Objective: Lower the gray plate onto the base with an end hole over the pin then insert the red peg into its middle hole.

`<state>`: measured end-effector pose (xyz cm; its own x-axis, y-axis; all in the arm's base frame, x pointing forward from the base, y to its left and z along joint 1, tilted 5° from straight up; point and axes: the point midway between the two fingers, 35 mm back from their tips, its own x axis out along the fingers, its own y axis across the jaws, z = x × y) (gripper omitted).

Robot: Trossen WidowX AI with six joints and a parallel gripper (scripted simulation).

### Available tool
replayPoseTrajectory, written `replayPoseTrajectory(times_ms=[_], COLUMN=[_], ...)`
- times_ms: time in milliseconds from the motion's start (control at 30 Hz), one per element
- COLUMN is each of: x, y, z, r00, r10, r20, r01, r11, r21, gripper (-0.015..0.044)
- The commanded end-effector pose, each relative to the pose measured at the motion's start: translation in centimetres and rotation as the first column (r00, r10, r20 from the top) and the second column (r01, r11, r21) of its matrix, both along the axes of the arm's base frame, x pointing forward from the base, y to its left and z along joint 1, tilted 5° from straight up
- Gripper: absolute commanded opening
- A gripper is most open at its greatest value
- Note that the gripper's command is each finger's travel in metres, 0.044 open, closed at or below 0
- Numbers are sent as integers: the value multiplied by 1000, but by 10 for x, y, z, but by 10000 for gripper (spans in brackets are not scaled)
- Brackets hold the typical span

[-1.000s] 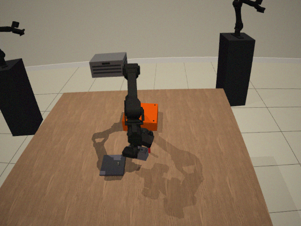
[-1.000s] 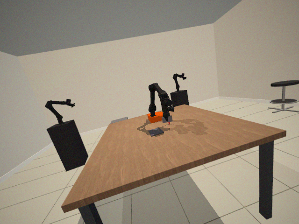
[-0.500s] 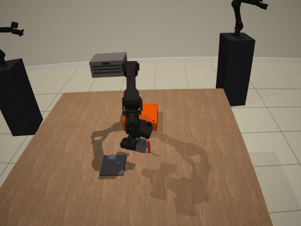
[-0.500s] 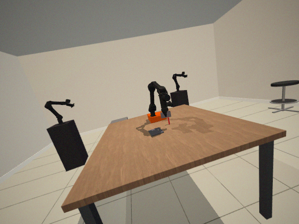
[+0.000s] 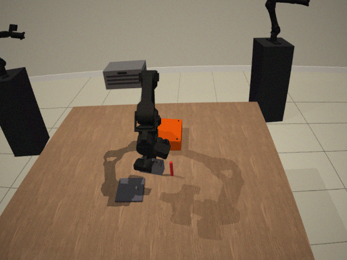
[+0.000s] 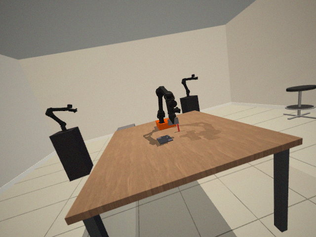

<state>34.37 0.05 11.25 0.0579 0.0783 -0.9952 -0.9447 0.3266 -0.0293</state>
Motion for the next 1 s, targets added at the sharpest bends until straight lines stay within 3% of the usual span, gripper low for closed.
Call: replayPoseTrajectory(times_ms=[0, 967], x=[1, -5], y=[-10, -87], z=[-9, -65], r00=[1000, 977], r10=[26, 215], r20=[-2, 8], r01=[-26, -214], r11=[1000, 977], r21=[1, -17], gripper=[0, 0])
